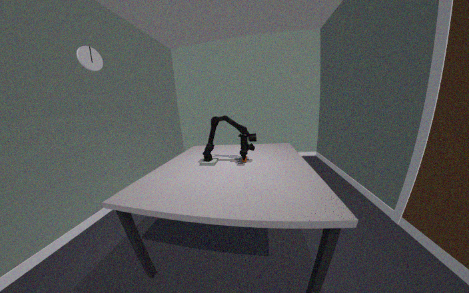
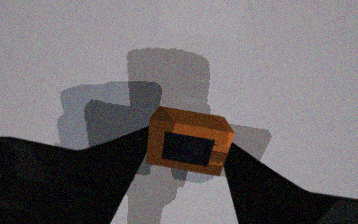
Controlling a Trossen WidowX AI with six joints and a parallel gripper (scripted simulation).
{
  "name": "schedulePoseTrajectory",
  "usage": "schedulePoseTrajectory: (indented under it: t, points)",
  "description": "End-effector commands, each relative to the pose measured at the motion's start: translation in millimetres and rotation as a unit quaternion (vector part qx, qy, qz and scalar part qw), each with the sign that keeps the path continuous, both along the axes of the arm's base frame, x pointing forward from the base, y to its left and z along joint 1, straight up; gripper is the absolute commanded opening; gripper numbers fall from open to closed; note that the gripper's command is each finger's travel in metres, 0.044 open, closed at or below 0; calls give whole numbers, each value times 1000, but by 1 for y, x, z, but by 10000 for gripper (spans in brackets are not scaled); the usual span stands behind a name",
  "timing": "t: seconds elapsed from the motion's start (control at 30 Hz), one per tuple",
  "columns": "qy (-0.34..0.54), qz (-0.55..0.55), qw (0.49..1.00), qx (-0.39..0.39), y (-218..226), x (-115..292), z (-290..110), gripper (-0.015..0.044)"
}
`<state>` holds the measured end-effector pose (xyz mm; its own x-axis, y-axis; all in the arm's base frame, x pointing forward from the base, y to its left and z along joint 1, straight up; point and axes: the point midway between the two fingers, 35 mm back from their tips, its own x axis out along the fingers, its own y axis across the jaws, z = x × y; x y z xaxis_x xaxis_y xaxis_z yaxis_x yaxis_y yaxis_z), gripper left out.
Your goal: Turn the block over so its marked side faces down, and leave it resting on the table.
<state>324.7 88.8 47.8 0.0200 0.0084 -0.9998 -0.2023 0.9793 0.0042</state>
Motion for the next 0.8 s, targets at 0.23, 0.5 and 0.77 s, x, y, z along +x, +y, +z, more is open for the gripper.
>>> schedulePoseTrajectory:
  t: [0.23,0.5,0.77]
  points:
    - [-38,2,999,8,1,4,14,0]
    - [-101,2,995,21,2,5,10,0]
    - [-164,2,986,34,1,4,8,0]
